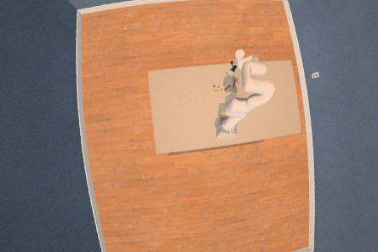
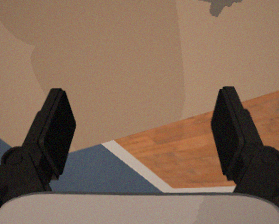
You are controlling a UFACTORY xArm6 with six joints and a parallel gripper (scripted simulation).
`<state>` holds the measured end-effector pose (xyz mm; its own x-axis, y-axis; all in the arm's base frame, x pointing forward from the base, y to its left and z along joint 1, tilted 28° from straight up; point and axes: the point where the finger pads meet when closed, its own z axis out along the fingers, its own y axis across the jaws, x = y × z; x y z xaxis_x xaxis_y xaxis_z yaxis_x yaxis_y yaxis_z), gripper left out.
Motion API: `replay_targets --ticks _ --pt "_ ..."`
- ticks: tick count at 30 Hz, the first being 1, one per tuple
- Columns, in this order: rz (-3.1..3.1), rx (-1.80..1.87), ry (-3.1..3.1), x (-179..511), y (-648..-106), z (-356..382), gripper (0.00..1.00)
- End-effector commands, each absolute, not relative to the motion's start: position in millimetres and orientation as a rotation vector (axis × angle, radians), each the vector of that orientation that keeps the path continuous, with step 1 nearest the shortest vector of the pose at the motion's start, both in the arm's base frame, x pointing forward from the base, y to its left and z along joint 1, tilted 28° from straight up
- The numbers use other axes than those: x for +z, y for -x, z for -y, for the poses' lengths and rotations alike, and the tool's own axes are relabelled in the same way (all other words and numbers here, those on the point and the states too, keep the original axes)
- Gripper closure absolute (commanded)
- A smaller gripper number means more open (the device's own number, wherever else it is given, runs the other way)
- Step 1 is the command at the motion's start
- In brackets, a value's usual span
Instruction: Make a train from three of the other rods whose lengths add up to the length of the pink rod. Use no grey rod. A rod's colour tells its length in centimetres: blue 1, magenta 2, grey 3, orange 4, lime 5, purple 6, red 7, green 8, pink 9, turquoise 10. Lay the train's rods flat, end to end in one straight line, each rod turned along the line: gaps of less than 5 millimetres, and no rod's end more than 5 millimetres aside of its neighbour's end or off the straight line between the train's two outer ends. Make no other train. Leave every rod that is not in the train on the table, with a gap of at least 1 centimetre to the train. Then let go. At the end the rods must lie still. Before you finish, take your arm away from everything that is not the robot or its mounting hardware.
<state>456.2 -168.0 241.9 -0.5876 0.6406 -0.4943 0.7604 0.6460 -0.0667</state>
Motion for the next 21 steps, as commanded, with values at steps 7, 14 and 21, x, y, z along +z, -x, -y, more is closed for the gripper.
replay_targets --ticks 7,14,21 --pt "-2.406 -0.249 -1.066 206.4 -426.9 98.5 0.00" --pt "-2.407 -0.154 -1.052 179.0 -400.2 56.4 0.00" --pt "-2.413 -0.061 -1.043 152.2 -370.4 19.8 0.00"
